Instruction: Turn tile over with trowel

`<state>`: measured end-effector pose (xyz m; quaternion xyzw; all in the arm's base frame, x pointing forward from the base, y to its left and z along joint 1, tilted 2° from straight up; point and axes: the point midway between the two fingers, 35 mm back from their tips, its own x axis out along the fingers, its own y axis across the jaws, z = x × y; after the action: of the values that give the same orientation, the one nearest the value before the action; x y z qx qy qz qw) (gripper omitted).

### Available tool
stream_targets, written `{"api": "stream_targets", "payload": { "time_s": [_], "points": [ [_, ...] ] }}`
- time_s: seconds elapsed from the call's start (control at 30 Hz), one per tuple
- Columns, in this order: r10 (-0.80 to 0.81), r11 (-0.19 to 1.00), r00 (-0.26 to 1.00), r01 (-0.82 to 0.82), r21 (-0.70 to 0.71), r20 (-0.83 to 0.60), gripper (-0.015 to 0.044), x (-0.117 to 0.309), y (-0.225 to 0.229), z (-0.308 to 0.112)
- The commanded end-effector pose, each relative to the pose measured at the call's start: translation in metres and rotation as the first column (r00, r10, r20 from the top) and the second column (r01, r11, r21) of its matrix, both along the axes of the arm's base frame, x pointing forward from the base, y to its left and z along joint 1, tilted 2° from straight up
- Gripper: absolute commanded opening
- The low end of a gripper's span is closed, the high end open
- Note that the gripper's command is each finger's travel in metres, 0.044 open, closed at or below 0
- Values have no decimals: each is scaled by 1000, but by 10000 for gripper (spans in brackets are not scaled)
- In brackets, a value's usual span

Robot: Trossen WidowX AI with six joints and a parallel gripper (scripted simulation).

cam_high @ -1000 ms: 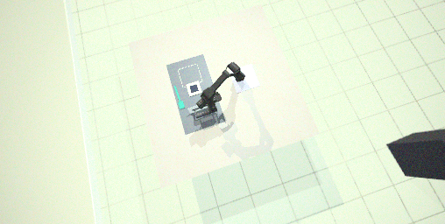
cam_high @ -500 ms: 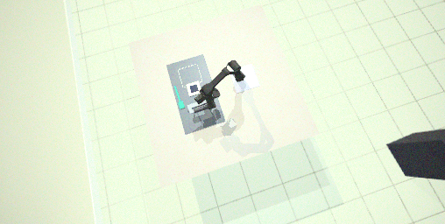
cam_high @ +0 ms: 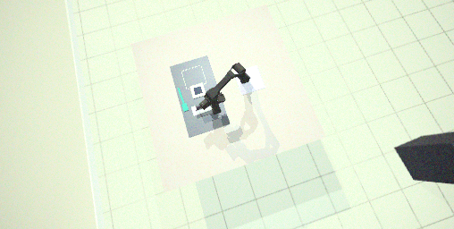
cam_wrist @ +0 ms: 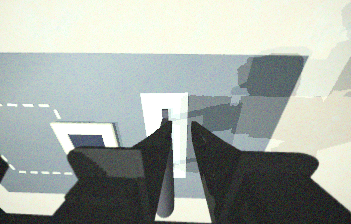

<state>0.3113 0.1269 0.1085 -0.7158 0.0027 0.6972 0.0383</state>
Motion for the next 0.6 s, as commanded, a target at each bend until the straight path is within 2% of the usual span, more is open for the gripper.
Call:
{"api": "stream_targets", "payload": {
  "time_s": [0.0,0.27,0.57],
  "points": [
    [3,1000,1000,-3,-3,-5,100,1,23,4],
    [3,1000,1000,-3,-1,-6,100,-2,65,14],
    [13,1000,1000,-13,6,0,100,-3,67,17]
  ]
}}
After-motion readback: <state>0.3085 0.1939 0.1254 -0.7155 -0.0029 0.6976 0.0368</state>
